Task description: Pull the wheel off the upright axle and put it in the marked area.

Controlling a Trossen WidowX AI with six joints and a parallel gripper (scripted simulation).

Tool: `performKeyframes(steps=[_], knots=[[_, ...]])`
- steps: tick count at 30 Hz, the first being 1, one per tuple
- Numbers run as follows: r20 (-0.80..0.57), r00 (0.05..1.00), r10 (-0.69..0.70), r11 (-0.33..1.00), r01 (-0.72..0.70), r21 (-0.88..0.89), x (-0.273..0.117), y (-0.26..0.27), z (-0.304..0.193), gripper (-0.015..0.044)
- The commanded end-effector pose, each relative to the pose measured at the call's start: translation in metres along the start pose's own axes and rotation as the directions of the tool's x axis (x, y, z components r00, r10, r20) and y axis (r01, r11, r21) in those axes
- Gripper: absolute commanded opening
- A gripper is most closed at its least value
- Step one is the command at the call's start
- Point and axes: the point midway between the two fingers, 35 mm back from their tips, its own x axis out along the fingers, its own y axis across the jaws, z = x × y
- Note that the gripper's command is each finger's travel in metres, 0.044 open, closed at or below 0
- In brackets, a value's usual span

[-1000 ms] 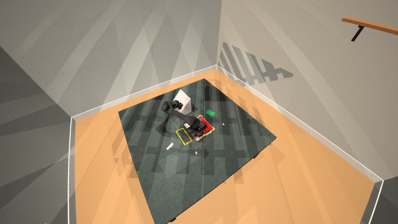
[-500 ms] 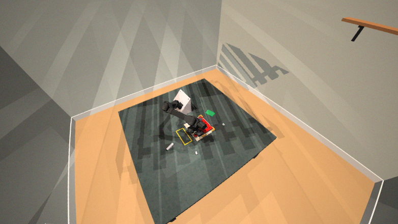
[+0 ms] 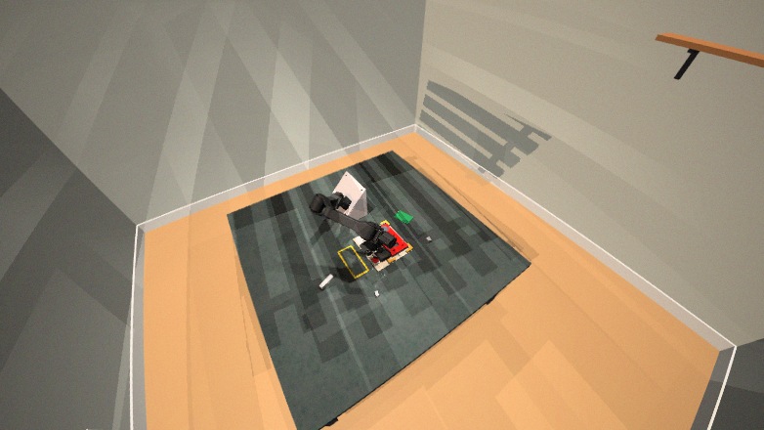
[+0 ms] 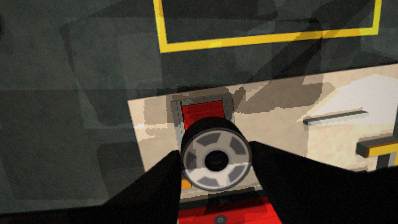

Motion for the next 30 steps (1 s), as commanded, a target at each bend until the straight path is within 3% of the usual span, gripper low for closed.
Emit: performKeyframes(steps=[1, 30], knots=[[-0.003, 1.0, 0.004, 1.0, -0.004, 0.004, -0.0035, 0.0013, -0.0001, 0.0], [-0.002, 1.0, 0.007, 1.0, -0.007, 0.002, -0.013, 0.001, -0.0002, 0.0]])
